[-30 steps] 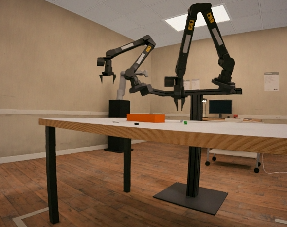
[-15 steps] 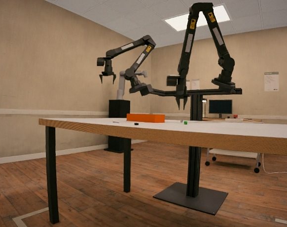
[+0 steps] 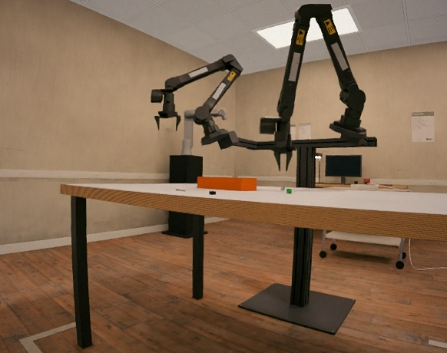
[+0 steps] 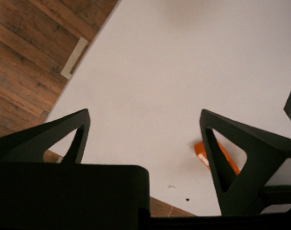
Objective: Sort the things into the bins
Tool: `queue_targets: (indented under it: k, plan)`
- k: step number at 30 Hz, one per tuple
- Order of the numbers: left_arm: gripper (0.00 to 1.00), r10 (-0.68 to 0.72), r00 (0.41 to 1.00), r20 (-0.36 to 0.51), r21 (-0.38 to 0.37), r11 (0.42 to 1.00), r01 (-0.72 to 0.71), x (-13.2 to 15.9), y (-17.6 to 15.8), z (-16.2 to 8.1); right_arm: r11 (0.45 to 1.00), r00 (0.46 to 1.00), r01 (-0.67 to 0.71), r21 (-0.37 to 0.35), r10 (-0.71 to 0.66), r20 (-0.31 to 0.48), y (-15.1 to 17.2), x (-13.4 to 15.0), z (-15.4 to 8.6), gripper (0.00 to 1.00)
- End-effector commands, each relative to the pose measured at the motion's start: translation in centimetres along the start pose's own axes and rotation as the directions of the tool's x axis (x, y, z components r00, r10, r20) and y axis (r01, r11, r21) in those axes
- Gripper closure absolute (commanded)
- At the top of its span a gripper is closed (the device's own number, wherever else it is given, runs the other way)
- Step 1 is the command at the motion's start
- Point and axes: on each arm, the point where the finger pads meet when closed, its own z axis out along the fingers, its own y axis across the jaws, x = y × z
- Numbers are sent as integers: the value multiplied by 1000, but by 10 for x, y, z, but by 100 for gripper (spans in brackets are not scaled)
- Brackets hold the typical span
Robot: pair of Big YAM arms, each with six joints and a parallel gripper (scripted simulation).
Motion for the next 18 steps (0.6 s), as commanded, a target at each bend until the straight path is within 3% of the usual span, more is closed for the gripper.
queue_targets:
  k: [1, 12, 18]
  plan:
    - [72, -3, 1000, 6, 14, 1000, 3, -1, -4, -3, 1000, 1000, -10, 7, 10, 3, -2, -3, -2, 0]
    - [72, -3, 1000, 6, 14, 1000, 3, -1, -4, -3, 1000, 1000, -10, 7, 10, 3, -2, -3, -2, 0]
    - [72, -6, 1000, 6, 9, 1000, 6, -3, -3, 23, 1000, 1000, -10, 7, 10, 3, -2, -3, -2, 0]
